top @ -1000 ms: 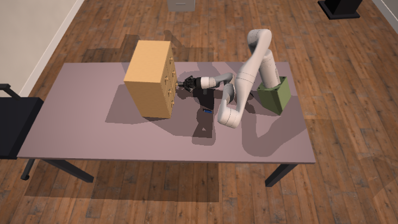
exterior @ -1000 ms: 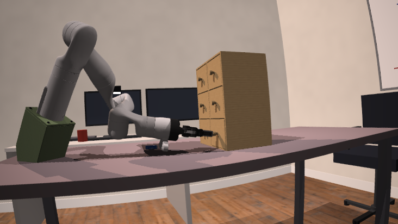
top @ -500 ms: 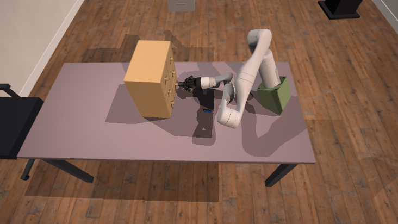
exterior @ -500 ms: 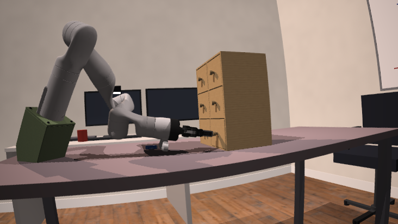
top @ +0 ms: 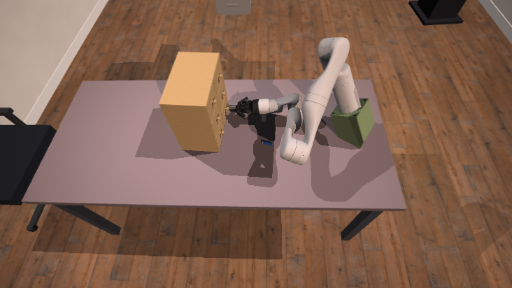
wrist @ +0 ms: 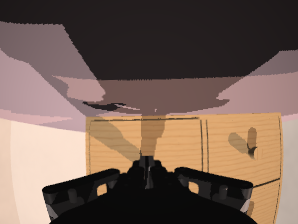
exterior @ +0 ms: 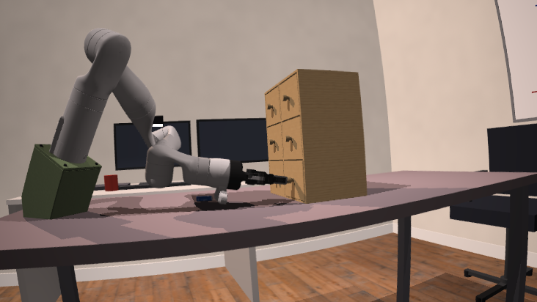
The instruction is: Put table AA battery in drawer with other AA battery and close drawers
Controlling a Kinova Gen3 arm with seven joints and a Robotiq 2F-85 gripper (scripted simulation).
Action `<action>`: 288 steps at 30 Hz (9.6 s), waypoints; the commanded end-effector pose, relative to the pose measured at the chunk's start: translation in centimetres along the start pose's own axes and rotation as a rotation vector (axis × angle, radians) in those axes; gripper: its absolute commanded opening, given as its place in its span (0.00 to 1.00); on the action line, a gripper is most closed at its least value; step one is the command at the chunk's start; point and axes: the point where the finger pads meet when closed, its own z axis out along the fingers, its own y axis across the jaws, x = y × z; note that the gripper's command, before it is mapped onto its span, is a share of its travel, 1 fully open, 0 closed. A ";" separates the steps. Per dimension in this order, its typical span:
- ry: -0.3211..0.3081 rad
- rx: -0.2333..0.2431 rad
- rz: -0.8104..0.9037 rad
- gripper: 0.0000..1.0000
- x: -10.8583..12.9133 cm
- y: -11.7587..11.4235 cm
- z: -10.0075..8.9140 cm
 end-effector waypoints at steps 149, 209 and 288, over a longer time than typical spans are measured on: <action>-0.002 0.000 0.000 0.00 -2.0 14.3 -7.4; -0.002 0.000 0.000 0.00 -4.5 27.0 -9.6; -0.002 0.000 0.000 0.00 -6.2 35.7 -11.2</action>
